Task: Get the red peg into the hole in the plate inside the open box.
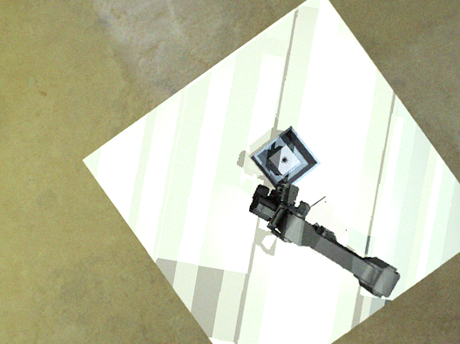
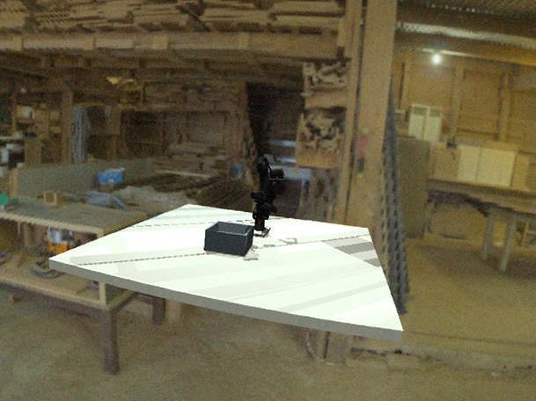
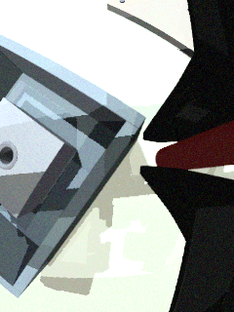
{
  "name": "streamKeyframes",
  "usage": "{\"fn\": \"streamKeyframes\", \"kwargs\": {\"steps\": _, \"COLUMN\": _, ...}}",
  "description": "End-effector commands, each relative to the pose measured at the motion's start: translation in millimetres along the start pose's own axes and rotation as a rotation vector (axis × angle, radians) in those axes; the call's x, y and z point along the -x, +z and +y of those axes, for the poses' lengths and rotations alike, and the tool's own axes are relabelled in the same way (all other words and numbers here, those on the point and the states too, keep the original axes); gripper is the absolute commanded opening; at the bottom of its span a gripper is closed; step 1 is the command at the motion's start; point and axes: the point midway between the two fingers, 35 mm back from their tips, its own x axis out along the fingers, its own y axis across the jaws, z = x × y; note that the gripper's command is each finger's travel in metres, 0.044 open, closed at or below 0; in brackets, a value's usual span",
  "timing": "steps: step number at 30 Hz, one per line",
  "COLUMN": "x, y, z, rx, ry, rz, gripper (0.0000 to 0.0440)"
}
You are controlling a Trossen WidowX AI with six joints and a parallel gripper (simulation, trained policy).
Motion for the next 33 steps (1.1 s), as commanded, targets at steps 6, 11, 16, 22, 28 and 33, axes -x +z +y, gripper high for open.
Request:
{"fn": "streamKeyframes", "kwargs": {"steps": 6, "x": -12.1, "y": 41.5, "z": 6.2, "rx": -0.074, "ry": 0.000, "rz": -0.044, "gripper": 0.0000}}
{"fn": "streamKeyframes", "kwargs": {"steps": 11, "x": -24.6, "y": 63.0, "z": 7.2, "rx": -0.095, "ry": -0.006, "rz": -0.058, "gripper": 0.0000}}
{"fn": "streamKeyframes", "kwargs": {"steps": 16, "x": -39.5, "y": 82.1, "z": 7.3, "rx": -0.099, "ry": -0.011, "rz": -0.062, "gripper": 0.0000}}
{"fn": "streamKeyframes", "kwargs": {"steps": 22, "x": -59.4, "y": 99.5, "z": 6.3, "rx": -0.078, "ry": -0.014, "rz": -0.050, "gripper": 0.0001}}
{"fn": "streamKeyframes", "kwargs": {"steps": 28, "x": -78.1, "y": 110.4, "z": 5.1, "rx": -0.031, "ry": -0.012, "rz": -0.022, "gripper": 0.0003}}
{"fn": "streamKeyframes", "kwargs": {"steps": 33, "x": -92.6, "y": 114.4, "z": 5.2, "rx": 0.018, "ry": -0.004, "rz": 0.005, "gripper": 0.0000}}
